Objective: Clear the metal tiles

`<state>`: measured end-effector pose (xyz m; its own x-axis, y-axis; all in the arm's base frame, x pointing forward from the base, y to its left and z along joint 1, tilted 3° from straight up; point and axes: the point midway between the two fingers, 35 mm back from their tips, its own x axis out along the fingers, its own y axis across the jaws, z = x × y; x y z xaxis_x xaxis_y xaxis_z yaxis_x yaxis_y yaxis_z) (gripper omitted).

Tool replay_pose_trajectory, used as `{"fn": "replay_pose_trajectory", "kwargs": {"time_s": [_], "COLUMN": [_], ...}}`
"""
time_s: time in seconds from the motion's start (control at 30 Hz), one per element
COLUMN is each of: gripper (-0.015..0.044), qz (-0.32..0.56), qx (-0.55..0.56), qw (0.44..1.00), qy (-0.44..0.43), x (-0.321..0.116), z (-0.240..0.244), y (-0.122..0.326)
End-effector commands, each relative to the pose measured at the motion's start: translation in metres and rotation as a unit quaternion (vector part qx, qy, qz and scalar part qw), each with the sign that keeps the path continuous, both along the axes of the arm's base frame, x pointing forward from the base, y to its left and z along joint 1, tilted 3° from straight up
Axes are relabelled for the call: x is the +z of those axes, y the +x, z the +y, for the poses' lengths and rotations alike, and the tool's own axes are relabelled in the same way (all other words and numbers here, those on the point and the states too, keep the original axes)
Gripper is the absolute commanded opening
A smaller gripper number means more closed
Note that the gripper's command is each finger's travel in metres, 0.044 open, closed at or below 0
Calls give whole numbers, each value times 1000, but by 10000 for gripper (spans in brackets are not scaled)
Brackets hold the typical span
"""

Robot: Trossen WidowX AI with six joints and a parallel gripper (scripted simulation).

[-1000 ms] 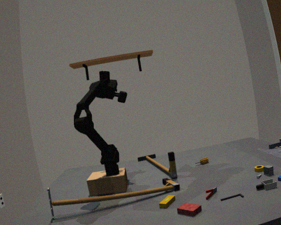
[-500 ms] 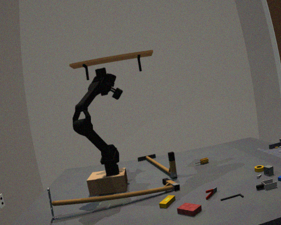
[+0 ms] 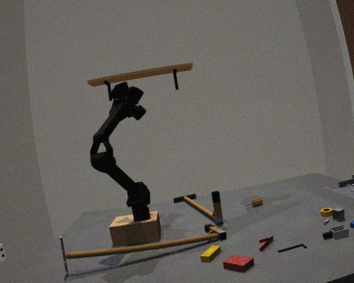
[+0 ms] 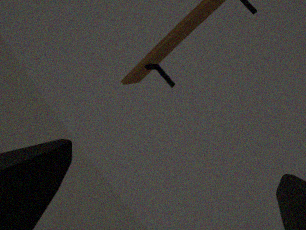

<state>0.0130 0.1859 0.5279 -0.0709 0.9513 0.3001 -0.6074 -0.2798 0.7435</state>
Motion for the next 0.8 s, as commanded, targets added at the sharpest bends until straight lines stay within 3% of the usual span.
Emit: {"fn": "replay_pose_trajectory", "kwargs": {"time_s": [0.0, 0.77], "gripper": [440, 440], "qz": [18, 97], "qx": [29, 239], "qw": [999, 962], "qy": [20, 93], "x": [9, 51], "z": [-7, -65], "y": [-9, -70]}}
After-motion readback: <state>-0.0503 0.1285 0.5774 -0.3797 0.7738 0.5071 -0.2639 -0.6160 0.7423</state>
